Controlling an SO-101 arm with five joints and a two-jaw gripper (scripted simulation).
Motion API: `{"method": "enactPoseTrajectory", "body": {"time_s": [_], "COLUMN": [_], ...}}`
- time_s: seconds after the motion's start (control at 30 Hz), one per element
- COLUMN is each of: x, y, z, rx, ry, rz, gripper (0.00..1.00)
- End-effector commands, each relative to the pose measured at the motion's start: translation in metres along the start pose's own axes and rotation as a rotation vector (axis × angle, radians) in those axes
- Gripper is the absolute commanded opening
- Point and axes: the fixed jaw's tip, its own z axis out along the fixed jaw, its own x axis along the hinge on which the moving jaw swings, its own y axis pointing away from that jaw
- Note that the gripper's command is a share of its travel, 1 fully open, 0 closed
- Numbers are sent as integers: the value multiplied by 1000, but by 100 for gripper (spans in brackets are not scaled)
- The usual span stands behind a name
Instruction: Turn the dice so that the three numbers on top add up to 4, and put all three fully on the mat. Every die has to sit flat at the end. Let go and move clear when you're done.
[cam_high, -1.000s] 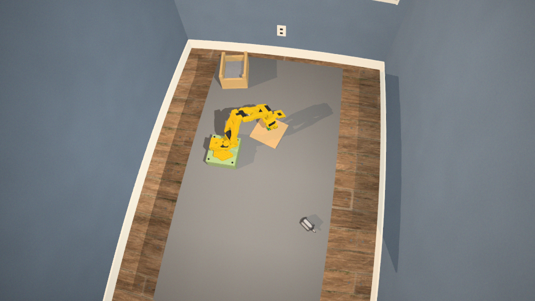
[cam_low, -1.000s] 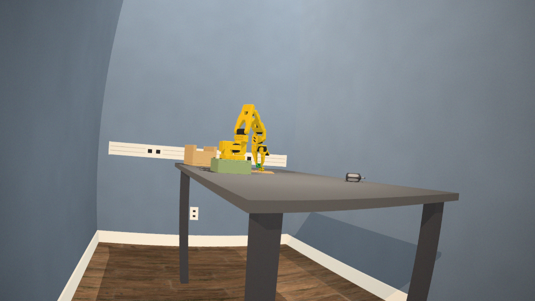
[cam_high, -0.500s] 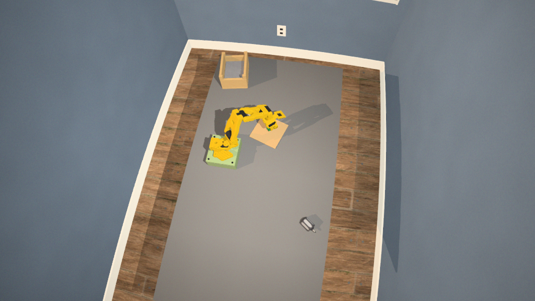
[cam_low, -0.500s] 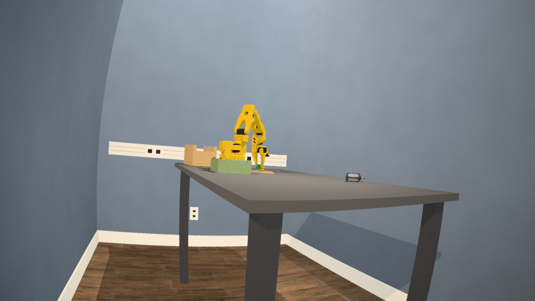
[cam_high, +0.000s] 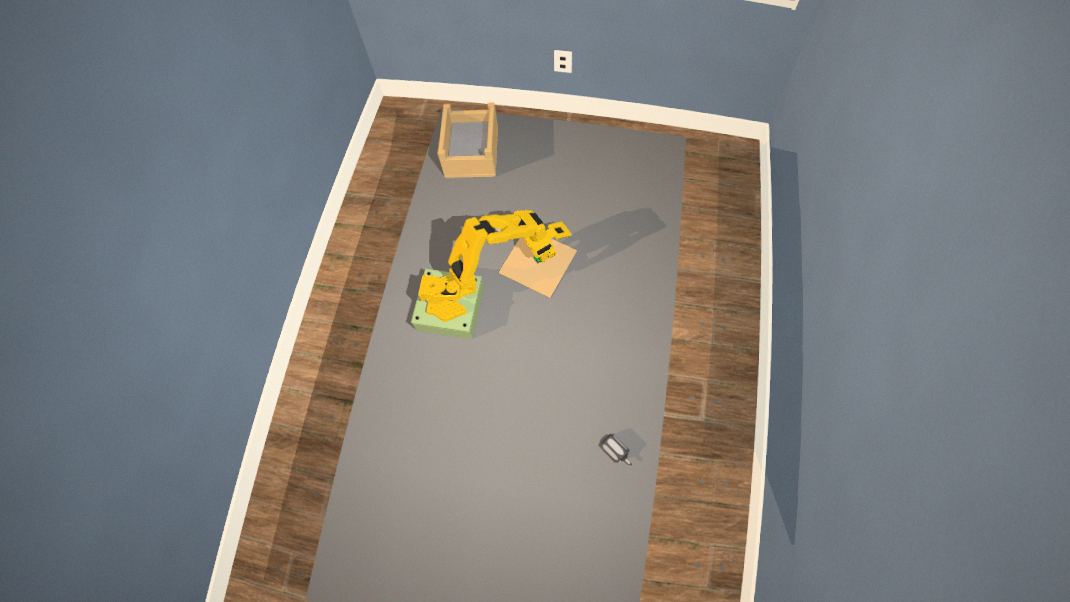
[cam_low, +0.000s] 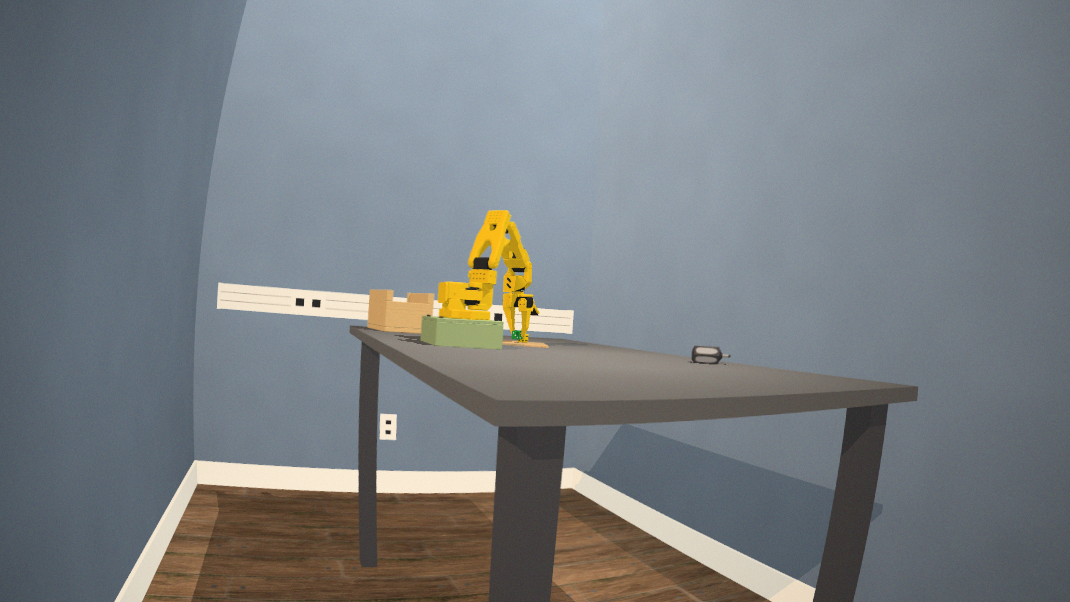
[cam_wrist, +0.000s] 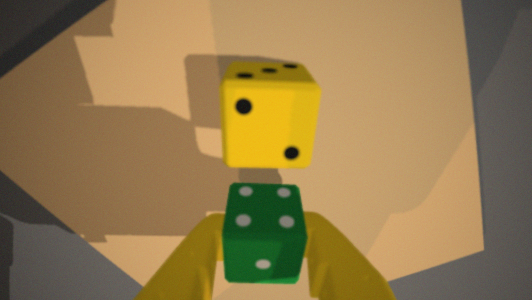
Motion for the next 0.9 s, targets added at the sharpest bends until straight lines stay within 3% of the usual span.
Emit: {"method": "enactPoseTrajectory", "body": {"time_s": [0.0, 0.87], "x": [6, 6], "y": [2, 2], "z": [8, 13], "rx": [0, 0], "ry": [27, 27], "rz": [2, 2], "gripper": [0, 0]}}
